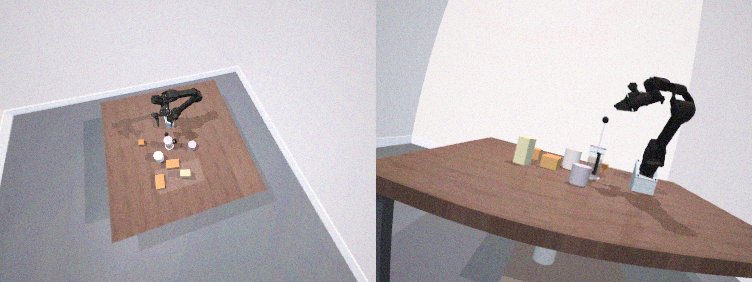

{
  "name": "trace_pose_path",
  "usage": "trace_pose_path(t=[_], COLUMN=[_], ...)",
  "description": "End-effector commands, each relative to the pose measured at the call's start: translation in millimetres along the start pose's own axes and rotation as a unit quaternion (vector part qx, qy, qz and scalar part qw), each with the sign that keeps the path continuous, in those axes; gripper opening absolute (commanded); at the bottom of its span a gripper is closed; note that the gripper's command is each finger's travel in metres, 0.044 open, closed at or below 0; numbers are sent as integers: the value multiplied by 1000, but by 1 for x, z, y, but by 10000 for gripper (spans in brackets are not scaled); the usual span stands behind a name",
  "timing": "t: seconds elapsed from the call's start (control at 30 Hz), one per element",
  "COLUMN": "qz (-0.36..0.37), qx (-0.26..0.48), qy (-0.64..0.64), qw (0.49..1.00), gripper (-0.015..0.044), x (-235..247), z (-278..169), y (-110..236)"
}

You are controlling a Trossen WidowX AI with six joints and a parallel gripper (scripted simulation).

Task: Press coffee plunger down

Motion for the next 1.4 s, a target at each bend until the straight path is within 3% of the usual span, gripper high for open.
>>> trace_pose_path(t=[0.0,1.13,1.37], qz=[6,11,11], qx=[1,0,0], qy=[-1,3,3], qw=[1000,1000,1000], gripper=[440,440,256], x=[2,5,5], z=[-24,-36,-36], y=[-14,-61,-61])
Point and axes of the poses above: the point midway between the two fingers, 35 mm back from their tips, its own y axis back along the fingers, its own x axis across the jaws, z = x × y, the point moved 5 cm from there along y, back along the fingers, and after that the axes turned 2 degrees about -y, right-handed, at the moved point
